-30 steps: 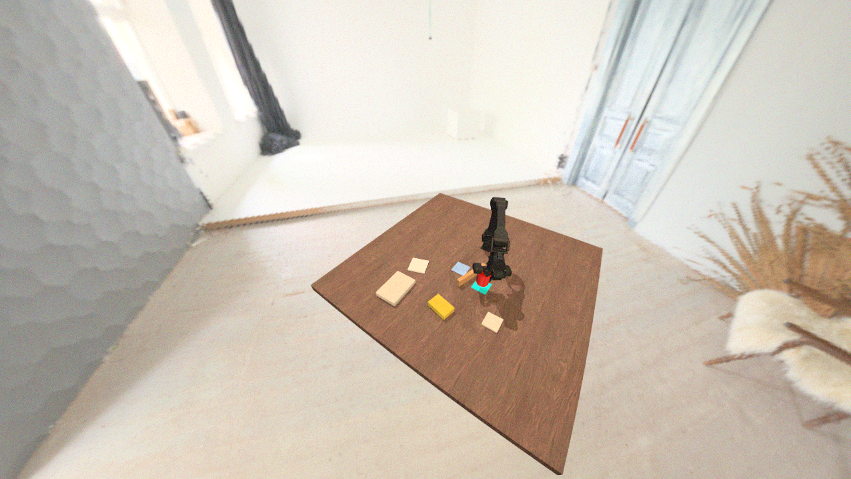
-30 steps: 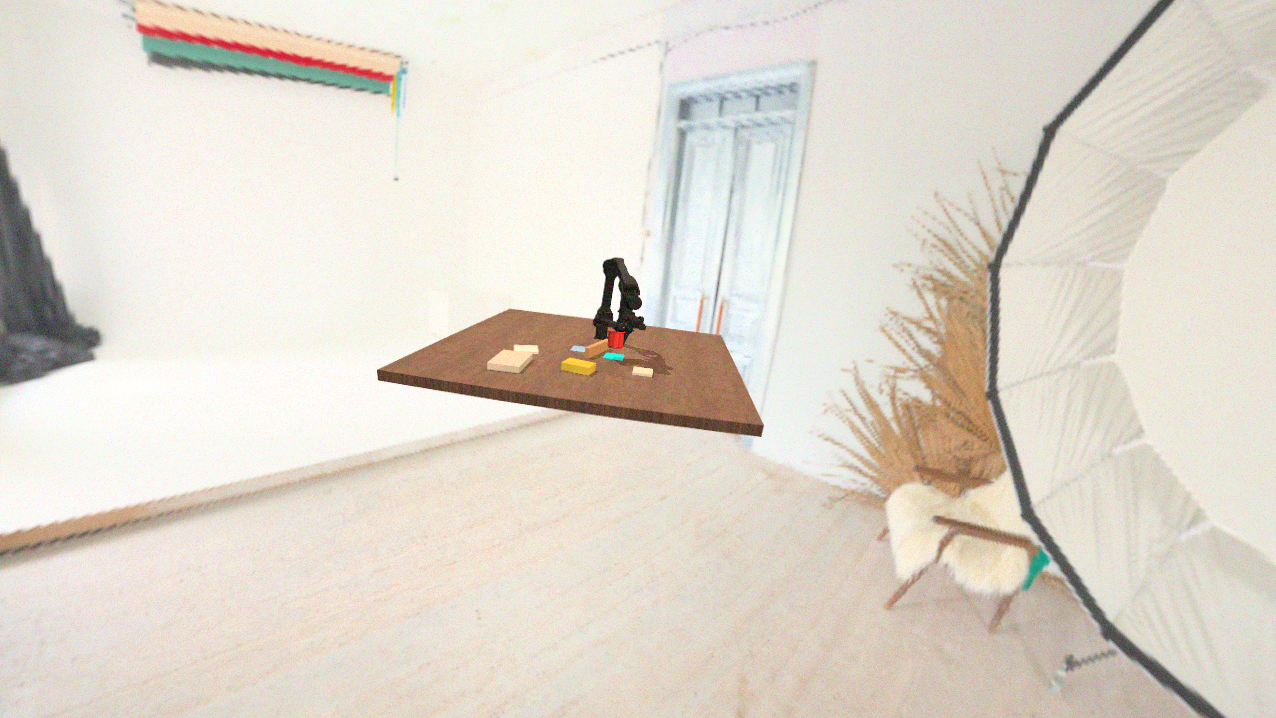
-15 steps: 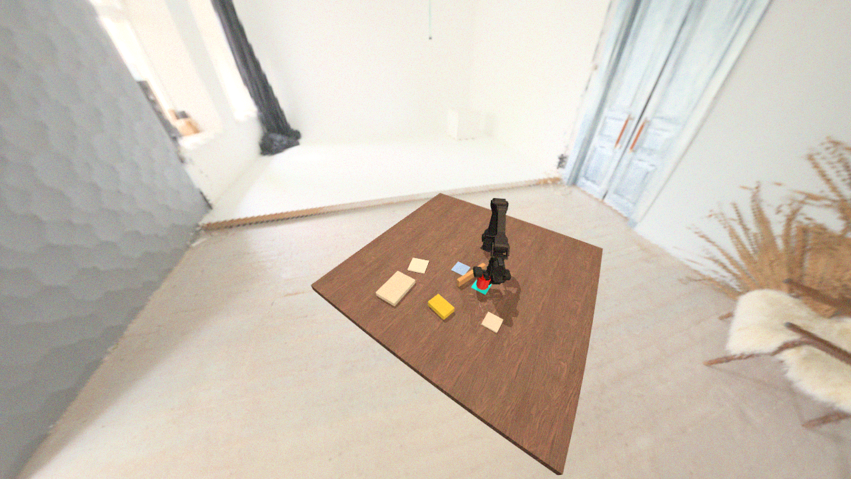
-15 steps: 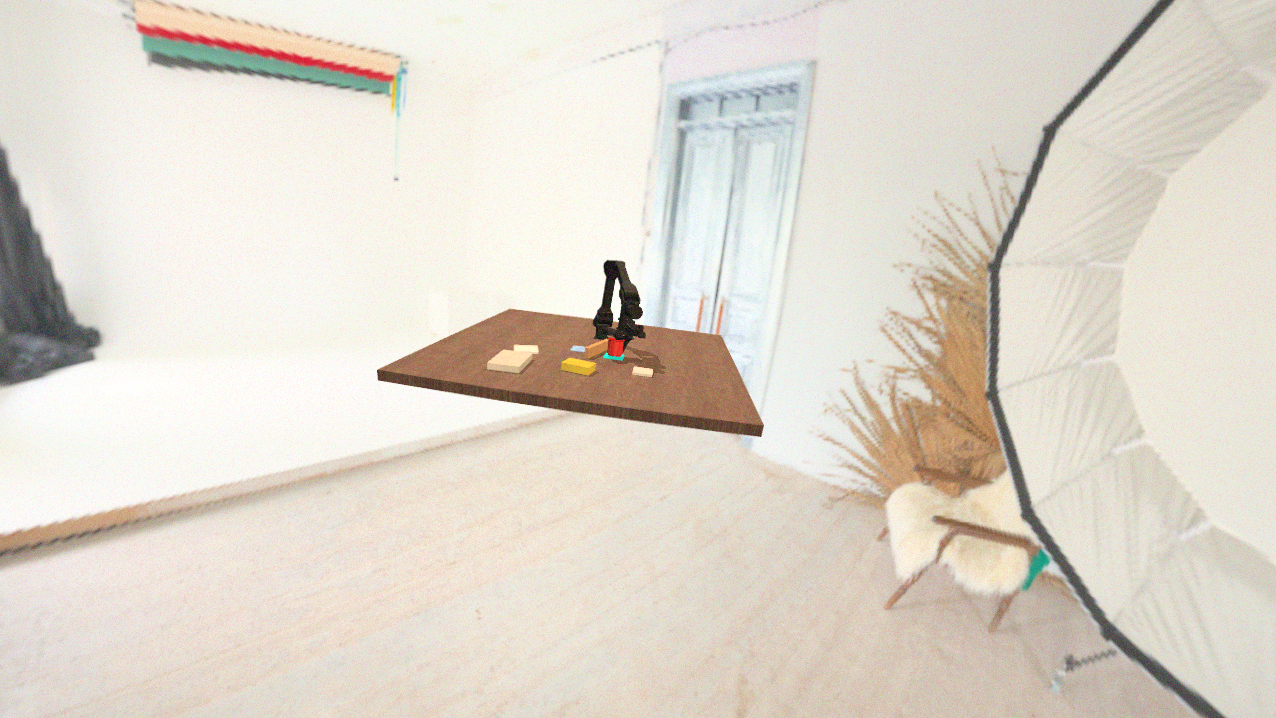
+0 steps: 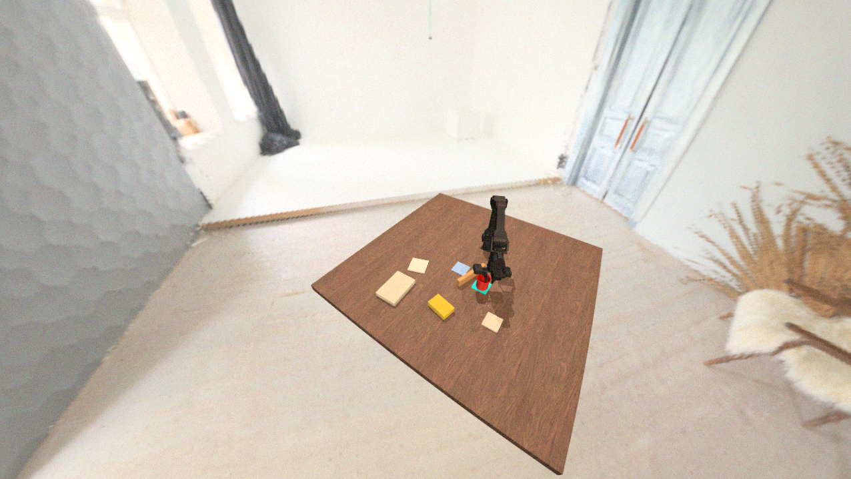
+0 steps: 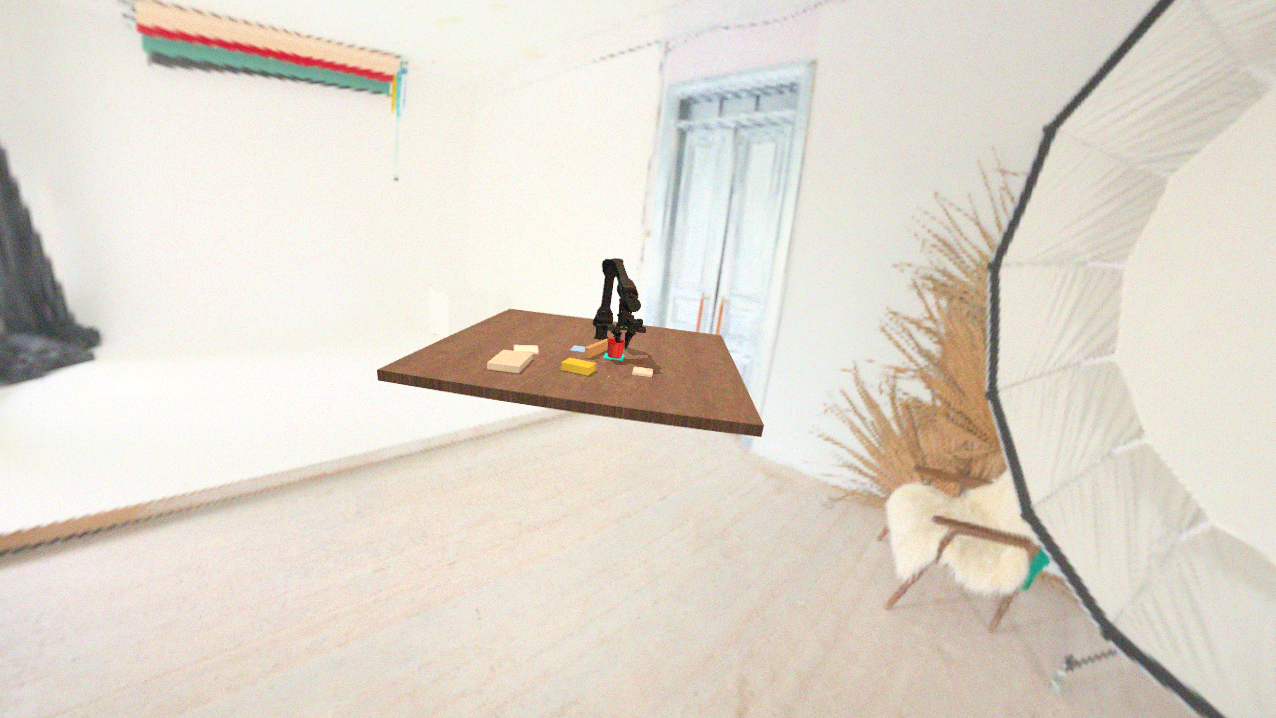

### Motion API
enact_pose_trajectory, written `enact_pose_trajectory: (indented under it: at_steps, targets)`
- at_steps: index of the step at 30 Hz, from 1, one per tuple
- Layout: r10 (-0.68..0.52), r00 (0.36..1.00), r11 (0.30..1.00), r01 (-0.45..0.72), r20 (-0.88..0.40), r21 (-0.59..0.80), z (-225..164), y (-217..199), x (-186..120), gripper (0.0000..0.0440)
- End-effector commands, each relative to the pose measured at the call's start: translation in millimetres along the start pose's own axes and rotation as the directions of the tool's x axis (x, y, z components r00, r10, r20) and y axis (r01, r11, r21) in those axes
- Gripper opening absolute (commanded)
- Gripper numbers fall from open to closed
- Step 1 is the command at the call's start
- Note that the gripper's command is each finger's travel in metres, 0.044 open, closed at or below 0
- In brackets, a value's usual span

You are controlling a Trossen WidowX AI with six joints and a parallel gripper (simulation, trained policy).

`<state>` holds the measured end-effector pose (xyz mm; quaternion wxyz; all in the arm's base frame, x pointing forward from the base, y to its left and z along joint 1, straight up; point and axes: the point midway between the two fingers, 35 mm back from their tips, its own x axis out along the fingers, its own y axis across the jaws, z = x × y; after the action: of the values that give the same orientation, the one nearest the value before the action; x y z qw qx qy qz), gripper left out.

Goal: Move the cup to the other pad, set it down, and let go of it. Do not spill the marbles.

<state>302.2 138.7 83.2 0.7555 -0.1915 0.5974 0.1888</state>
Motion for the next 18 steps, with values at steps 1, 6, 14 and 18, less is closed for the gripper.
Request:
enact_pose_trajectory:
  at_steps: [1, 6, 14, 18]
  targets:
    - [0.017, 1.0, 1.0, -0.017, 0.006, -0.001, -4.4, 2.1, -4.5, 0.0157]
    - [0.029, 0.999, 1.0, -0.029, 0.031, 0.003, -6.3, 3.4, -14.9, 0.0179]
    - [0.043, 0.996, 0.999, -0.044, 0.081, 0.018, -6.5, 4.1, -35.1, 0.0225]
    - [0.043, 0.993, 0.999, -0.045, 0.115, 0.023, -4.3, 3.0, -46.8, 0.0244]
